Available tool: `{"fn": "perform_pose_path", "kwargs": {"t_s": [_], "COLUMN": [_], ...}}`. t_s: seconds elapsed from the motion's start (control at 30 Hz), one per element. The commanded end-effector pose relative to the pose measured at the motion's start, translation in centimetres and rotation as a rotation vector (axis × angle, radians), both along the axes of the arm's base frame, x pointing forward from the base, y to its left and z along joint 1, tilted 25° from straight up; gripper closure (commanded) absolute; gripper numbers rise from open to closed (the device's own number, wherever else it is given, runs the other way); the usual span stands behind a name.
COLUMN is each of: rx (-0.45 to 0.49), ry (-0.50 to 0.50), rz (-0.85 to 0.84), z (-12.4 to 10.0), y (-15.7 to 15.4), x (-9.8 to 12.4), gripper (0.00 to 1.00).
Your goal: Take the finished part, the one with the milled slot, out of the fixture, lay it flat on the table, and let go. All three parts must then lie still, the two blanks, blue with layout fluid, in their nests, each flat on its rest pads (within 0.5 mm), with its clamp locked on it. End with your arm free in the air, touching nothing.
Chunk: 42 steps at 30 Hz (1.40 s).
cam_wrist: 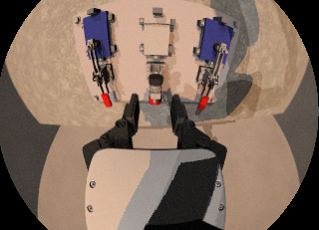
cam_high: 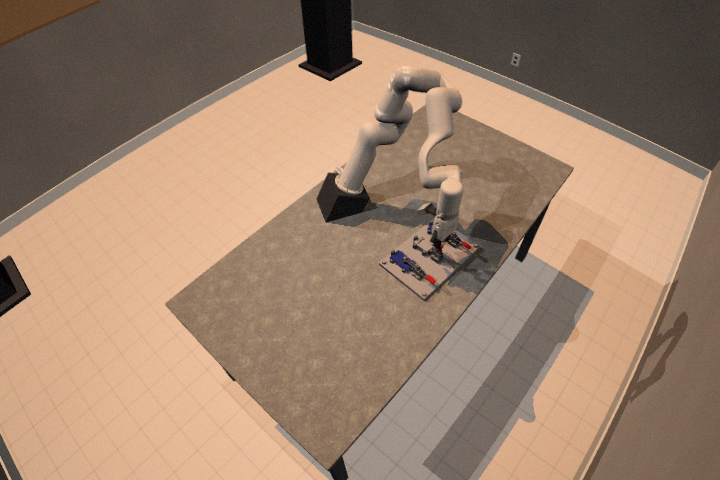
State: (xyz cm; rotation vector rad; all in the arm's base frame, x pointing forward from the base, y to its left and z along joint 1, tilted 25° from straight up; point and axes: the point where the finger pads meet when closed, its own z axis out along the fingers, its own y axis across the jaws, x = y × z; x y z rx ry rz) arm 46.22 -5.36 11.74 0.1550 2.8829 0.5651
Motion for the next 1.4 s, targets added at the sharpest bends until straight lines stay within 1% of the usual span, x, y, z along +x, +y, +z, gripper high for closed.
{"fn": "perform_pose_path", "kwargs": {"t_s": [0.0, 0.63, 0.67, 1.37], "rx": [-0.001, -0.001, -0.001, -0.001], "ry": [-0.002, -0.002, -0.002, -0.002], "rz": [0.0, -0.001, -0.001, -0.001], "z": [0.6, 0.8, 0.8, -0.4], "y": [-0.2, -0.3, -0.3, 0.1], "x": [0.0, -0.1, -0.1, 0.2], "gripper": [0.53, 0.53, 0.0, 0.0]}}
